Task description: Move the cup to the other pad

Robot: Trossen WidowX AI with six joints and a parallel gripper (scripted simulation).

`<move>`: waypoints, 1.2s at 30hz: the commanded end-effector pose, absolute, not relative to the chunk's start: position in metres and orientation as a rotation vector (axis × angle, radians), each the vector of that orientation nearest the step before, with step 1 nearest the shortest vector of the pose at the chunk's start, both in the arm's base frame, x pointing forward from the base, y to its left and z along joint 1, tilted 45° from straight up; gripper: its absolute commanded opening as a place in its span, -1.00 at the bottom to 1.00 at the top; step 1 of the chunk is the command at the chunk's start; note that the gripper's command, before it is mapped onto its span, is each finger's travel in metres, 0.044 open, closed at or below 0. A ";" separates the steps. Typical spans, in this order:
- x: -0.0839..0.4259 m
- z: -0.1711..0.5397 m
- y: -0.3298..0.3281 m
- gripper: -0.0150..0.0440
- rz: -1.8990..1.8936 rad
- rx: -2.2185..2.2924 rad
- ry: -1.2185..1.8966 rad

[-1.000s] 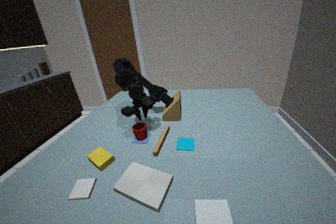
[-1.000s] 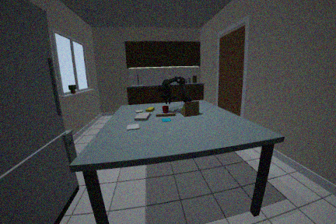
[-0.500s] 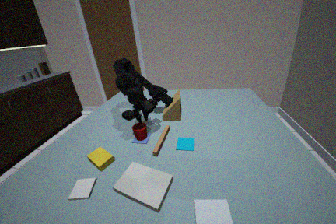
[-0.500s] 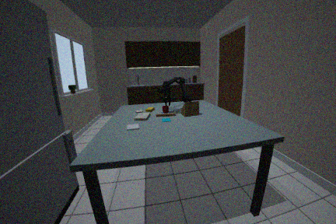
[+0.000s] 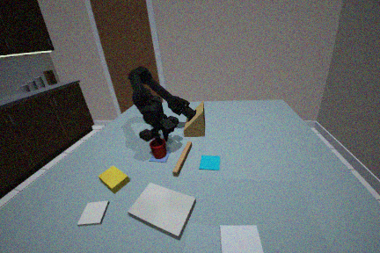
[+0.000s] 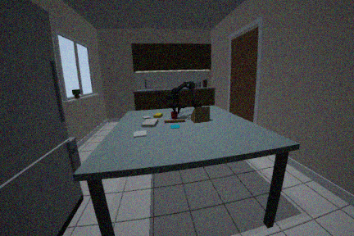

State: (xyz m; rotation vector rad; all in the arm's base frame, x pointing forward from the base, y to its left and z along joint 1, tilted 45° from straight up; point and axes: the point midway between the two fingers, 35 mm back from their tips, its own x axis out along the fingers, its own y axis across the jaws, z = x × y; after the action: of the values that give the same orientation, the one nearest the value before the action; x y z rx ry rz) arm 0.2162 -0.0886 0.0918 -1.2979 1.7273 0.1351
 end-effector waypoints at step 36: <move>0.215 0.088 -0.092 -0.49 0.134 -1.301 1.730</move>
State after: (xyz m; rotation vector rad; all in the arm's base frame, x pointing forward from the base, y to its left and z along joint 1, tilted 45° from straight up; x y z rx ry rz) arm 0.2128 -0.0979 0.0828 -1.3054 1.7368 0.1378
